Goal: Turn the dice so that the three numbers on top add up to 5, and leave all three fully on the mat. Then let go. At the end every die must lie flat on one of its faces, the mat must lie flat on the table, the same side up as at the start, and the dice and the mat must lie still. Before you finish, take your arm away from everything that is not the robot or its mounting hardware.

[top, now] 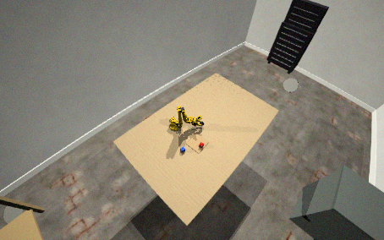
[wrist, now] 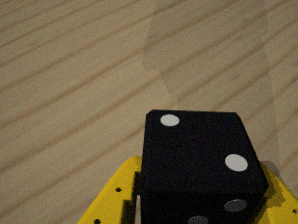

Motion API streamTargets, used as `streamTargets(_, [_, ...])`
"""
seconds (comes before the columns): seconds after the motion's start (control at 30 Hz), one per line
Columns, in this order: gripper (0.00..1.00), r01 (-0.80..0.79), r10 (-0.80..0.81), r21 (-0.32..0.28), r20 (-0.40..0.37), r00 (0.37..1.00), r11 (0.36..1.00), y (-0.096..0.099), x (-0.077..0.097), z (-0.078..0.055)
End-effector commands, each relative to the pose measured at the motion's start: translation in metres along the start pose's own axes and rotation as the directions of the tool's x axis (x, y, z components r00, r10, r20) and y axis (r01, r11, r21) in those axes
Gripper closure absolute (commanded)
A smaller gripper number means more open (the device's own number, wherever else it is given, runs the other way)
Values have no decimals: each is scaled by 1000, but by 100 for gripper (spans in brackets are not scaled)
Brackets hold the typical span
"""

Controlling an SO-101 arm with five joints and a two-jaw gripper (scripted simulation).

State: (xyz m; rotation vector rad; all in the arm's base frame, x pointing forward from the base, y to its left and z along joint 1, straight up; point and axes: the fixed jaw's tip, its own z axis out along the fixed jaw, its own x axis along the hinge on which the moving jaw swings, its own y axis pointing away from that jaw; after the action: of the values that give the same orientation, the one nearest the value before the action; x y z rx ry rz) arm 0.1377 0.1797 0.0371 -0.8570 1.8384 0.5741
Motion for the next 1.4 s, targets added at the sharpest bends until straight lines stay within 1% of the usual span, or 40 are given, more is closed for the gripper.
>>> streamTargets(0.0, [100,10,-9,-9,48,999,1000,2,-9,3])
streamTargets(1.37, [100,10,-9,-9,48,999,1000,2,5,9])
